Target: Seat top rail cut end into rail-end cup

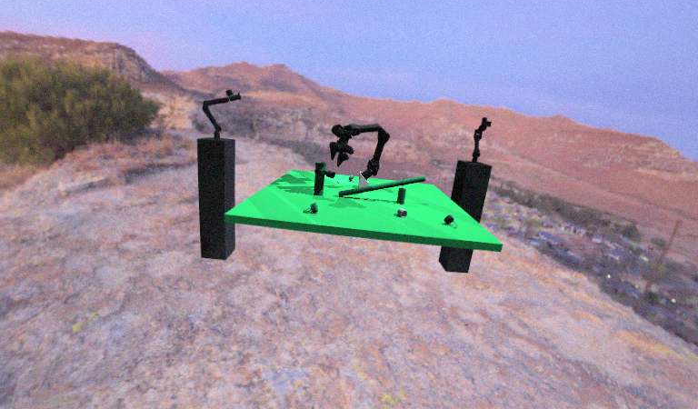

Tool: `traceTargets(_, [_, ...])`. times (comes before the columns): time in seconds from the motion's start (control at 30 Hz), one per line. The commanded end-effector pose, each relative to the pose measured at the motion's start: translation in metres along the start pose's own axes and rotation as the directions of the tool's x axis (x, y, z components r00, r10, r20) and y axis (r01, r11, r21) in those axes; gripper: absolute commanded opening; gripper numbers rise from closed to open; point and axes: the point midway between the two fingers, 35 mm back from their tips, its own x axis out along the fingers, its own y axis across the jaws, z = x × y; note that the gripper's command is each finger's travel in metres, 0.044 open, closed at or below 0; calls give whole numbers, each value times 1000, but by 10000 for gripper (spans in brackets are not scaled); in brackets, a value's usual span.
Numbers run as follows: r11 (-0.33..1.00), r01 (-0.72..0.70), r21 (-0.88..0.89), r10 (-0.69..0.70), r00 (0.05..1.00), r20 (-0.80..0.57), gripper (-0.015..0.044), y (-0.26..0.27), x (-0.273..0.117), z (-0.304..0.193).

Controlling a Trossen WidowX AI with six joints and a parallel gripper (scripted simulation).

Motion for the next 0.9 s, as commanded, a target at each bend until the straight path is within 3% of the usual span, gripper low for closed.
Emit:
traceTargets(0.0, [1000,-10,1,10,1000,-2,440,11,18,-1])
traceTargets(0.87, [1000,-10,1,10,1000,-1,440,18,59,-1])
